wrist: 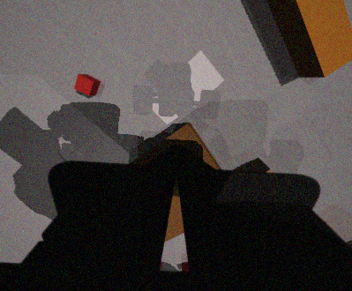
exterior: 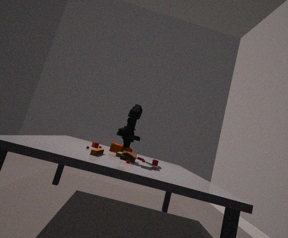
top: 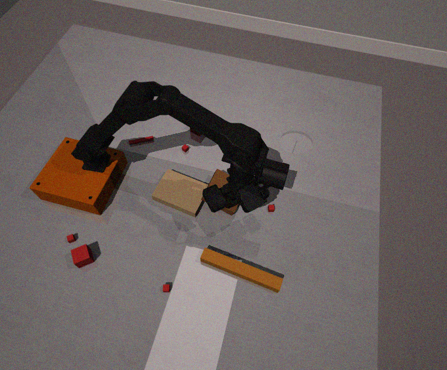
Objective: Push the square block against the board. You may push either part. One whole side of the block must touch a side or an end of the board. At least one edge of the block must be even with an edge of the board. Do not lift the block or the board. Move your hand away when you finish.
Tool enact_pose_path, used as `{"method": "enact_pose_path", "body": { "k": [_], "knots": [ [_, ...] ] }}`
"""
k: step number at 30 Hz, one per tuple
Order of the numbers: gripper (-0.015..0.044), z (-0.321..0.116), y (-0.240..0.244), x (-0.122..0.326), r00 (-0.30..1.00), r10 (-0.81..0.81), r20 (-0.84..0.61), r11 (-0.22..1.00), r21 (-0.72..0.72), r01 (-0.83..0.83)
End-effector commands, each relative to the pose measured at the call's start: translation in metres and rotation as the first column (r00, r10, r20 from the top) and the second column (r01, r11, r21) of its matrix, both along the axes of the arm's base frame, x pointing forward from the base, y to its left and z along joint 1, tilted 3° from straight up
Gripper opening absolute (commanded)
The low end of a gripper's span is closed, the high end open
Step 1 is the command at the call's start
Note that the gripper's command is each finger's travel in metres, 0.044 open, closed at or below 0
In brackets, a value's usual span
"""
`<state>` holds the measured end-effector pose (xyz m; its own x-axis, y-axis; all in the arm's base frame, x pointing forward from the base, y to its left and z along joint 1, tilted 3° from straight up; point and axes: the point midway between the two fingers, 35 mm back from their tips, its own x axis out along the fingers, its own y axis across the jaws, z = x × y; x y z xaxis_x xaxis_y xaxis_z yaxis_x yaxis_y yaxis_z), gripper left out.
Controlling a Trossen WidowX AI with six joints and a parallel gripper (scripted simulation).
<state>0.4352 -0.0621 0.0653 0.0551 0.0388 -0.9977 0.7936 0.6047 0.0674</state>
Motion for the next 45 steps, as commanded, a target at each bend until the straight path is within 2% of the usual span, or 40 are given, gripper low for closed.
{"method": "enact_pose_path", "body": {
  "k": [1,11,22,29,34,45],
  "knots": [
    [0.0,-0.003,-0.006,-0.01,0.99,-0.143,-0.009,0.99,0.006,0.143],
    [0.0,-0.012,-0.017,-0.033,0.886,-0.463,-0.029,0.886,0.017,0.464],
    [0.0,-0.022,-0.027,-0.06,0.661,-0.749,-0.052,0.66,0.021,0.751],
    [0.0,-0.026,-0.027,-0.061,0.644,-0.763,-0.054,0.644,0.021,0.765],
    [0.0,-0.078,-0.026,-0.059,0.644,-0.763,-0.054,0.643,0.021,0.765],
    [0.0,-0.078,-0.023,-0.058,0.644,-0.763,-0.054,0.643,0.021,0.765]
  ]
}}
